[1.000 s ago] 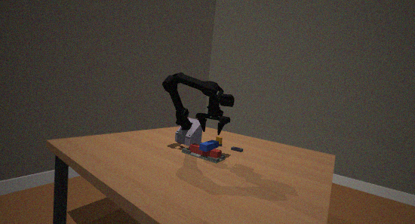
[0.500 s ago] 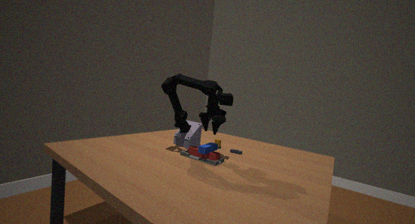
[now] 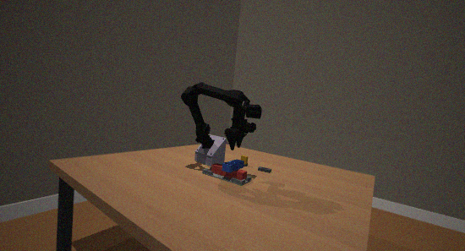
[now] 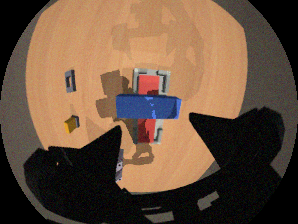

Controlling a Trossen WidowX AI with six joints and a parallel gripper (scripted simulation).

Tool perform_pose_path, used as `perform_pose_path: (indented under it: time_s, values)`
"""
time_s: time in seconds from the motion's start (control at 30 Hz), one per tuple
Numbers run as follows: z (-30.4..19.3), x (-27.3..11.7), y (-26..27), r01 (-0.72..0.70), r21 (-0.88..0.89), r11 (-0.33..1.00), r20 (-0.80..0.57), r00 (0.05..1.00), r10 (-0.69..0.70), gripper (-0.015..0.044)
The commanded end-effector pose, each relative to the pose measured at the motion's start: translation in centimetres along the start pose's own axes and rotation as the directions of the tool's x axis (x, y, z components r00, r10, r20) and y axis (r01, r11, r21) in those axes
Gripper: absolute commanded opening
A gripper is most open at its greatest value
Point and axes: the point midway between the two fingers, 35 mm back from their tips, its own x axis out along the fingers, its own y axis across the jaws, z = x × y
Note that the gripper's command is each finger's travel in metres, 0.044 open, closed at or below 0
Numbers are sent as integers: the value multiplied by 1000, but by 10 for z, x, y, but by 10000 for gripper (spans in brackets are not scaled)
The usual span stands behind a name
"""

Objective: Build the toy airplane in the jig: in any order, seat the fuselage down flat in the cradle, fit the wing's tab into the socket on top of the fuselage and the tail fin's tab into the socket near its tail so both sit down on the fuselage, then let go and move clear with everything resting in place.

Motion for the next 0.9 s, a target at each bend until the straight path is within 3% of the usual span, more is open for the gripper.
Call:
perform_pose_path:
  time_s: [0.0,0.4,0.63,0.87]
  values:
    - [1,1,1,-4,372,928,1,1000,4,440]
    - [5,0,13,-12,371,929,7,1000,11,440]
    - [21,-11,137,-62,358,932,29,998,55,440]
    - [-14,-6,254,-34,364,931,8,999,33,440]
